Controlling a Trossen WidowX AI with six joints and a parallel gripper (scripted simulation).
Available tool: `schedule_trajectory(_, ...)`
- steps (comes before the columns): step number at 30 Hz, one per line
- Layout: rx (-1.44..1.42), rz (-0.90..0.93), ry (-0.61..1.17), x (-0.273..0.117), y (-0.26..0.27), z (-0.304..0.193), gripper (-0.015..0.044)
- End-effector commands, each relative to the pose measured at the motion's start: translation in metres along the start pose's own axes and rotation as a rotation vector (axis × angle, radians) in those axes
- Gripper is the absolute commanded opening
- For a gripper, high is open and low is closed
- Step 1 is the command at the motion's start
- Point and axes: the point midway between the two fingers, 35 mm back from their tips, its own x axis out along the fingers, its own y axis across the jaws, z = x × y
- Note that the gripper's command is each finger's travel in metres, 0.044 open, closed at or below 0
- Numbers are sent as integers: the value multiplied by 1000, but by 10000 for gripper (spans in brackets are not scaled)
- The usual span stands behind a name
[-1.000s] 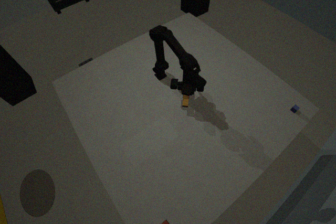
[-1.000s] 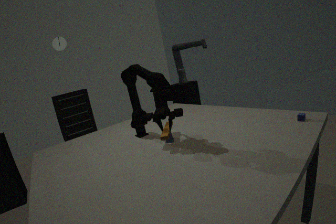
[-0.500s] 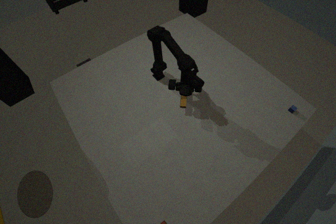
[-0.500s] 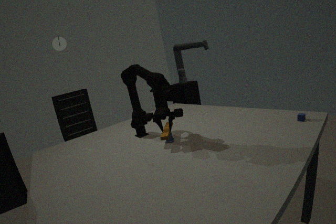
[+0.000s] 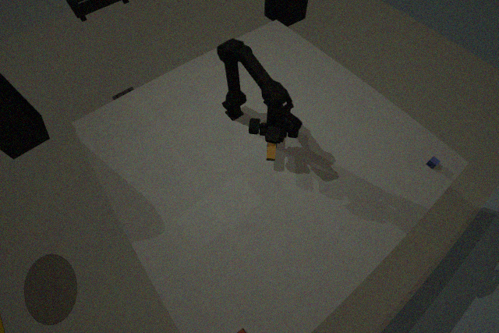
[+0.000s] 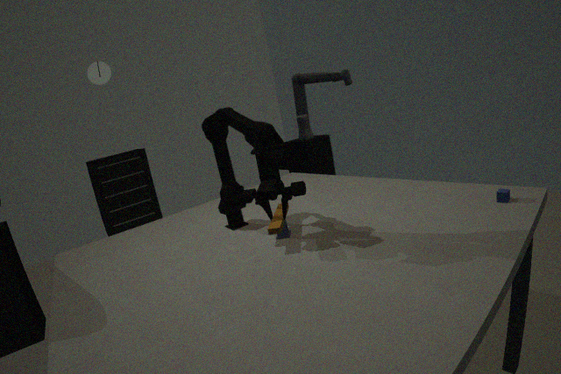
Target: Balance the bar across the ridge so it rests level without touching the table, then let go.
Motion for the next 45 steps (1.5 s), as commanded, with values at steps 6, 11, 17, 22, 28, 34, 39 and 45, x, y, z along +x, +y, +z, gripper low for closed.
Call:
schedule_trajectory(6,2,4,3,1,1,0,0)
schedule_trajectory(11,2,4,3,2,1,0,0)
schedule_trajectory(17,2,4,3,2,1,0,0)
schedule_trajectory(22,2,4,3,2,1,-1,0)
schedule_trajectory(28,2,4,3,3,1,-1,0)
schedule_trajectory(34,2,4,3,3,1,-1,0)
schedule_trajectory(39,2,4,3,4,1,-1,0)
schedule_trajectory(45,2,4,3,4,1,-1,0)
